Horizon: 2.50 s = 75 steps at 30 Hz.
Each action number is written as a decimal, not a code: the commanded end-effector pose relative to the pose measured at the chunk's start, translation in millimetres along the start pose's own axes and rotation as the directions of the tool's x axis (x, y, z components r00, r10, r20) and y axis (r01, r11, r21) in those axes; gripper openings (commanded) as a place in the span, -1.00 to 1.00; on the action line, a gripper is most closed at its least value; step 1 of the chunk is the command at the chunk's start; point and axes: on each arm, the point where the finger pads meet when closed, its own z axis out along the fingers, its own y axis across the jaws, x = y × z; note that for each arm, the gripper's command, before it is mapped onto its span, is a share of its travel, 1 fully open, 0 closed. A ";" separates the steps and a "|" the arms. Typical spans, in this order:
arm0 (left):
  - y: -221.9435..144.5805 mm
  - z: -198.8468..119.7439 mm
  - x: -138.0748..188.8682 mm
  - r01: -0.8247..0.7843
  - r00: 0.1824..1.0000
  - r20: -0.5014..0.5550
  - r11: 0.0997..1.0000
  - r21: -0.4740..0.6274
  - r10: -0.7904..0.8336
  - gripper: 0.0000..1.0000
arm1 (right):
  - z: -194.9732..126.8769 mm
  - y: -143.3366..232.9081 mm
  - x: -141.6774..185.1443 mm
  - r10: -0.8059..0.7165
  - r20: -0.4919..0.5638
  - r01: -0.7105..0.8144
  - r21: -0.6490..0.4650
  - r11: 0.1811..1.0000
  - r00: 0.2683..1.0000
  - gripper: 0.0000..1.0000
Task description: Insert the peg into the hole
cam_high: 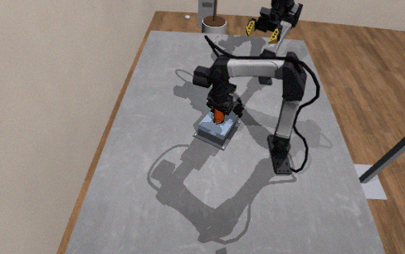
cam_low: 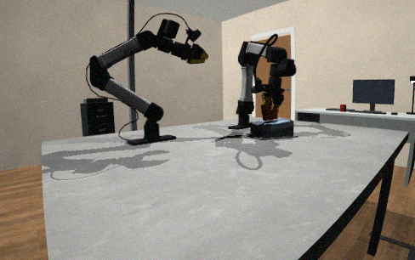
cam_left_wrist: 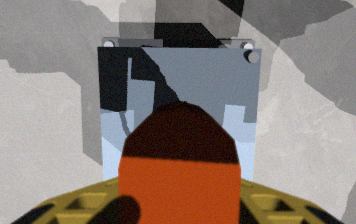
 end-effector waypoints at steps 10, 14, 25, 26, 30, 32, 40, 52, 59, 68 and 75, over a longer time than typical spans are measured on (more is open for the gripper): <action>8.9 -9.0 1.0 -0.016 1.000 -0.006 0.998 -0.054 0.016 -0.34 | 0.6 0.1 4.1 0.009 -0.014 -0.009 0.003 1.000 1.000 1.00; 4.2 -6.6 2.3 -0.009 1.000 -0.003 0.998 -0.055 0.009 -0.34 | 0.6 0.1 4.1 0.009 -0.014 -0.009 0.003 1.000 1.000 1.00; 3.9 -1.8 3.2 -0.010 1.000 0.001 0.998 -0.061 0.010 -0.34 | 0.6 0.1 4.1 0.009 -0.014 -0.009 0.003 1.000 1.000 1.00; 3.7 -1.2 3.3 -0.010 1.000 0.001 0.998 -0.060 0.010 -0.34 | 0.6 0.1 4.1 0.009 -0.014 -0.009 0.003 1.000 1.000 1.00; 4.0 1.3 4.3 -0.010 1.000 0.002 0.998 -0.062 0.010 -0.34 | 0.6 0.1 4.1 0.009 -0.014 -0.009 0.003 1.000 1.000 1.00; 4.1 2.6 4.5 -0.008 1.000 0.003 0.998 -0.063 0.009 -0.34 | 0.6 0.1 4.1 0.009 -0.014 -0.009 0.003 1.000 1.000 1.00; 4.6 11.0 6.1 -0.006 1.000 0.006 0.999 -0.048 0.007 -0.34 | 0.6 0.1 4.1 0.009 -0.014 -0.009 0.003 1.000 1.000 1.00; 4.2 19.6 8.4 -0.007 1.000 0.006 0.999 -0.043 0.007 -0.34 | 0.6 0.1 4.1 0.009 -0.014 -0.009 0.003 1.000 1.000 1.00; 3.9 25.6 10.1 -0.004 1.000 0.008 1.000 -0.030 0.004 -0.34 | 0.6 0.1 4.1 0.009 -0.014 -0.009 0.003 1.000 1.000 1.00; 4.3 26.9 11.1 -0.001 1.000 0.005 1.000 -0.026 0.001 -0.34 | 0.6 0.1 4.1 0.009 -0.014 -0.009 0.003 1.000 1.000 1.00; 4.7 6.4 11.6 -0.009 1.000 -0.009 0.999 -0.051 0.009 0.41 | 0.6 0.1 4.1 0.009 -0.014 -0.009 0.003 1.000 1.000 1.00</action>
